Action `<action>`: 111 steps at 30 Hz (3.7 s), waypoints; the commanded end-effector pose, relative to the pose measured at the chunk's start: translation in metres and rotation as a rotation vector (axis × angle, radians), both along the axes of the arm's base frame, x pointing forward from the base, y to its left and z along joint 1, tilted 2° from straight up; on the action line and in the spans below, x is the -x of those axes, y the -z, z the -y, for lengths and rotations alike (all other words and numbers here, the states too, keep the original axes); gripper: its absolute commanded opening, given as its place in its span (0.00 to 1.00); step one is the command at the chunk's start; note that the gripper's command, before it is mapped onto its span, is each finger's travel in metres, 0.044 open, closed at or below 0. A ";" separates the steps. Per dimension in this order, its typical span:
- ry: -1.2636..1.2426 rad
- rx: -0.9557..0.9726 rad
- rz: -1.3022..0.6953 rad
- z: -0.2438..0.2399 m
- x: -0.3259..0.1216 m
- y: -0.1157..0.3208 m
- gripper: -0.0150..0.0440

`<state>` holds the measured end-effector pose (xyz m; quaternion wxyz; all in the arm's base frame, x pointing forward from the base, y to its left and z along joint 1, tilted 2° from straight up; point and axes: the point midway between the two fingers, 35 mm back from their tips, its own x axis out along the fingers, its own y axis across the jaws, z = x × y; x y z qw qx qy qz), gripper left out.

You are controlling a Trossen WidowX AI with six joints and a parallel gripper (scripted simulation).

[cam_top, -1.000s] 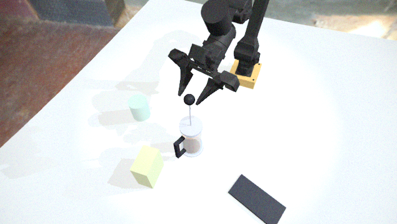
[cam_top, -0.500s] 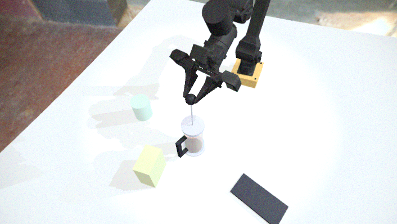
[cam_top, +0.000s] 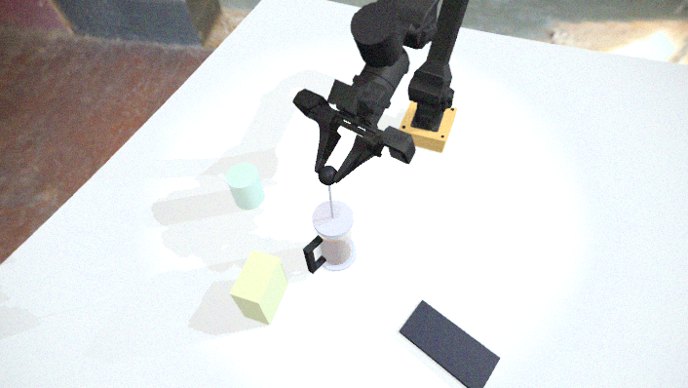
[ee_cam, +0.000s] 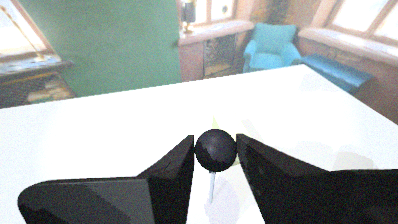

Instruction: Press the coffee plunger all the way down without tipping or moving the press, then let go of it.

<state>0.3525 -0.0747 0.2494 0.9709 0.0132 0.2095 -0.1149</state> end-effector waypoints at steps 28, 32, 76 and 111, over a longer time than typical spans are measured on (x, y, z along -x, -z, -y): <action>-0.004 -0.007 -0.045 0.003 -0.009 0.067 0.46; -0.004 -0.007 -0.045 0.004 -0.010 0.074 0.46; -0.004 -0.006 -0.043 0.011 -0.028 0.090 0.46; -0.004 -0.006 -0.043 0.012 -0.032 0.087 0.46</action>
